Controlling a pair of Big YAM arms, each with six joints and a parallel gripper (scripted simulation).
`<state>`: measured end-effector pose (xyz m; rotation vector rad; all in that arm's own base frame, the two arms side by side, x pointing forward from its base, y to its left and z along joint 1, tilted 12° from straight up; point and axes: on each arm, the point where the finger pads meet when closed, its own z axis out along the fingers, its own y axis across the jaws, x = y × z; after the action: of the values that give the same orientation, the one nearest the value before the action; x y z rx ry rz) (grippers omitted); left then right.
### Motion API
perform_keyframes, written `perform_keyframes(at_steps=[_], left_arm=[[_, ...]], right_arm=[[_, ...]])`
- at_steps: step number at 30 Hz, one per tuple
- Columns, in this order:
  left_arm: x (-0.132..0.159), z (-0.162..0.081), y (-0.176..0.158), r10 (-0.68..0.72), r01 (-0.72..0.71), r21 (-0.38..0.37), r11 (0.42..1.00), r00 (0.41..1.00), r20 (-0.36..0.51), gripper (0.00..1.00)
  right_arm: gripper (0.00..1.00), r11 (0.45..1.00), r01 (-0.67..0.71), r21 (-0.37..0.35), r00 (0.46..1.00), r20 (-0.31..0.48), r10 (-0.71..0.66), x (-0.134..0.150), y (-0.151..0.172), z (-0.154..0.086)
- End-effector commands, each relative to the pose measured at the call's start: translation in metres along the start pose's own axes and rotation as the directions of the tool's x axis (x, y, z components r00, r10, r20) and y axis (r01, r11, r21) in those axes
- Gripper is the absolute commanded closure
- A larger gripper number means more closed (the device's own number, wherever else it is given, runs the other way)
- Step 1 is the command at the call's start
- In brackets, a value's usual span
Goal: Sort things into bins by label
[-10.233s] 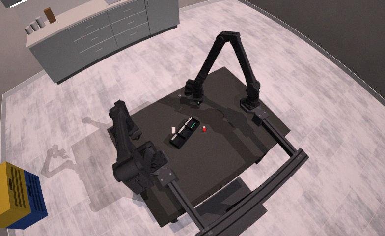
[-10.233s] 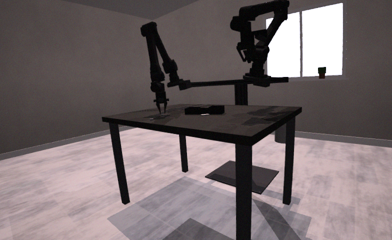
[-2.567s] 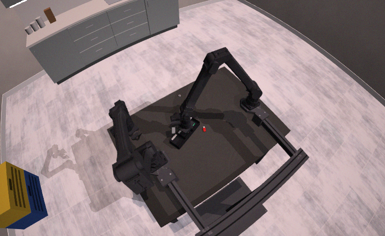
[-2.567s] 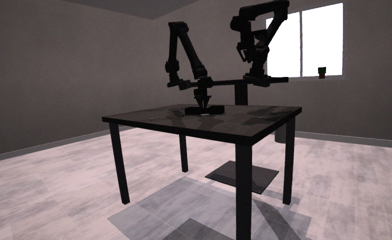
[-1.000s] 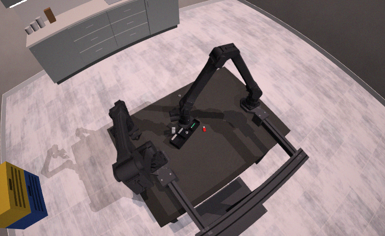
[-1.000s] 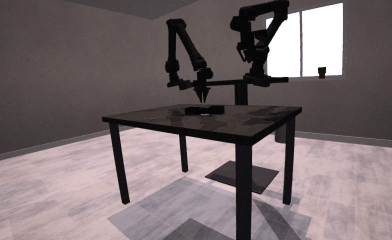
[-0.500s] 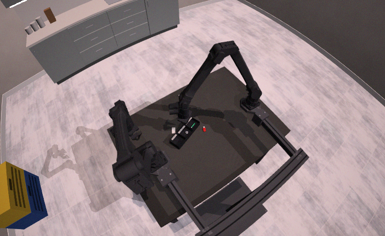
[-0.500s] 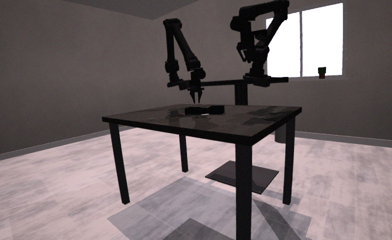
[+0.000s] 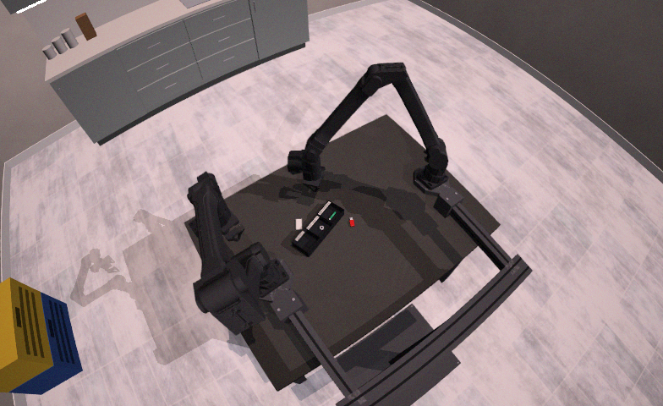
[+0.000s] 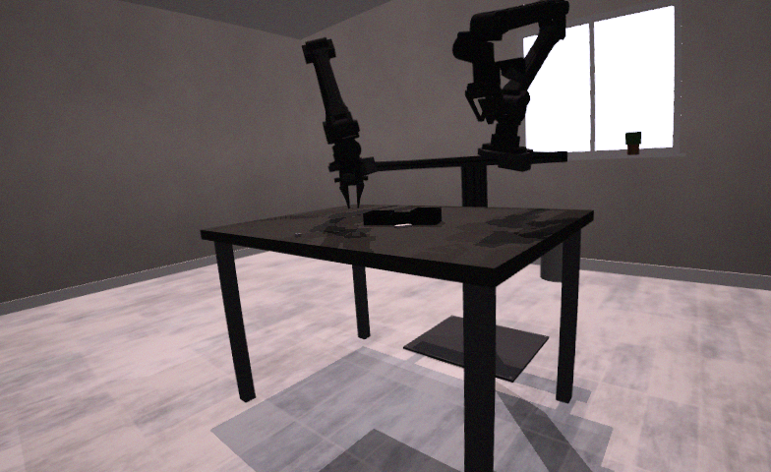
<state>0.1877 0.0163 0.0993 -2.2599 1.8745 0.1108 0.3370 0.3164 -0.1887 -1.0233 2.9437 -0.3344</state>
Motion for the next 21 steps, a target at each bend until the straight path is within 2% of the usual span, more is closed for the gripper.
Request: perform_keyframes(at_steps=[1, 5, 11, 13, 21], left_arm=[[-0.001, -0.001, -0.003, 0.002, -0.002, 0.016, 1.000, 1.000, -0.007, 0.00], [-0.001, -0.001, -0.003, 0.002, -0.002, 0.016, 1.000, 1.000, -0.007, 0.00], [-0.001, -0.001, -0.003, 0.002, -0.002, 0.016, 1.000, 1.000, -0.007, 0.00], [-0.001, -0.001, -0.003, 0.002, -0.002, 0.016, 1.000, 1.000, -0.007, 0.00], [-0.001, -0.001, -0.003, 0.002, -0.002, 0.016, 1.000, 1.000, -0.007, 0.00]], right_arm=[[0.70, 0.999, 0.047, -0.003, 0.999, 0.025, -0.047, -0.028, -0.021, -0.009], [0.70, 0.999, 0.050, 0.000, 0.999, 0.009, -0.050, -0.038, -0.051, -0.001], [0.70, 0.999, 0.050, 0.000, 0.999, 0.010, -0.050, -0.061, -0.097, -0.001], [0.70, 0.999, 0.050, 0.000, 0.999, 0.010, -0.050, -0.061, -0.097, -0.001], [0.70, 0.999, 0.049, 0.003, 0.999, 0.012, -0.049, -0.091, -0.159, -0.002]])
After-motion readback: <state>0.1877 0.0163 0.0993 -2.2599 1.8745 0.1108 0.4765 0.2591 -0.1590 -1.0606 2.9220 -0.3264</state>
